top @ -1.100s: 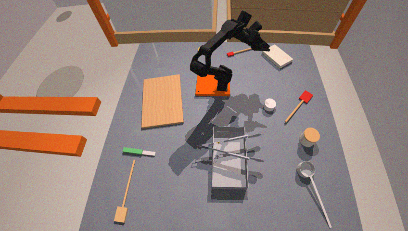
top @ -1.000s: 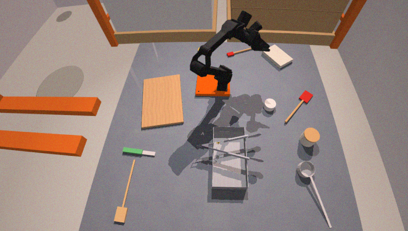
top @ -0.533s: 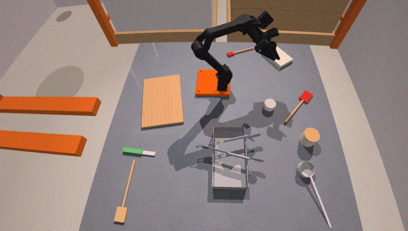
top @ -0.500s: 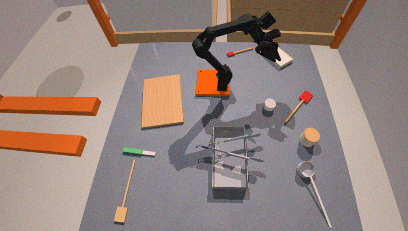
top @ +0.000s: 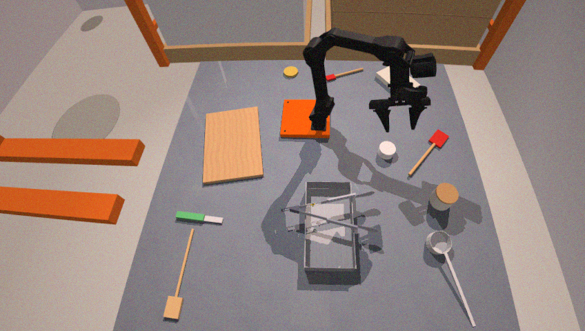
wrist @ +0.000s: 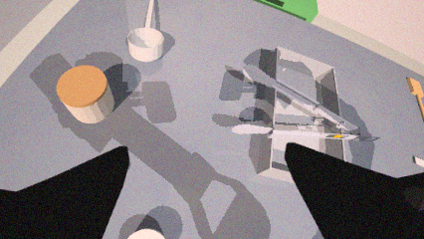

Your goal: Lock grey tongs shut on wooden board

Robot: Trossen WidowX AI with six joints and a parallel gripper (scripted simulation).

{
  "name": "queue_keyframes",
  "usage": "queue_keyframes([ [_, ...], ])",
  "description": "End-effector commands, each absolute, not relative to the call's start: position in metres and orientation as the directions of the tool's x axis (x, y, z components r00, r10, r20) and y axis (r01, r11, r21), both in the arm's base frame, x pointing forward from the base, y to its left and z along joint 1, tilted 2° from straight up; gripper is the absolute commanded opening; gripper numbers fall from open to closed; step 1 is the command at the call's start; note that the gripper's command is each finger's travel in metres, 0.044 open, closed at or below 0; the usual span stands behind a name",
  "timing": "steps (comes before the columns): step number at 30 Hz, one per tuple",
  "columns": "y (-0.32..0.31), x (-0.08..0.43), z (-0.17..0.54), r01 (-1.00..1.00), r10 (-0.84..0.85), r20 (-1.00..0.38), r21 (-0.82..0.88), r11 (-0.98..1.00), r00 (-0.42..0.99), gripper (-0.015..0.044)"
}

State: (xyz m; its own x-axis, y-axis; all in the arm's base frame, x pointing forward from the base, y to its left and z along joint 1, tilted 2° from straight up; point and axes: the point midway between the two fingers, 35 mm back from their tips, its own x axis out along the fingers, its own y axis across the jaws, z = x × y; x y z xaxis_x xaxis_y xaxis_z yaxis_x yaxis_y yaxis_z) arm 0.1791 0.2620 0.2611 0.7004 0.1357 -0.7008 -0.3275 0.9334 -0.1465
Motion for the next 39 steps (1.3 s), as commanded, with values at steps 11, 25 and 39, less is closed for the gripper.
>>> queue_keyframes([
  [11, 0.178, 0.333, 0.198, 0.509, -0.148, -0.925, 0.055, 0.859, 0.351, 0.044],
  [25, 0.044, 0.417, 0.138, 0.997, -0.014, -1.0, 0.002, 0.071, 0.003, 0.044],
  [39, 0.042, 0.408, 0.138, 0.997, -0.014, -1.0, 0.001, 0.071, 0.002, 0.044],
])
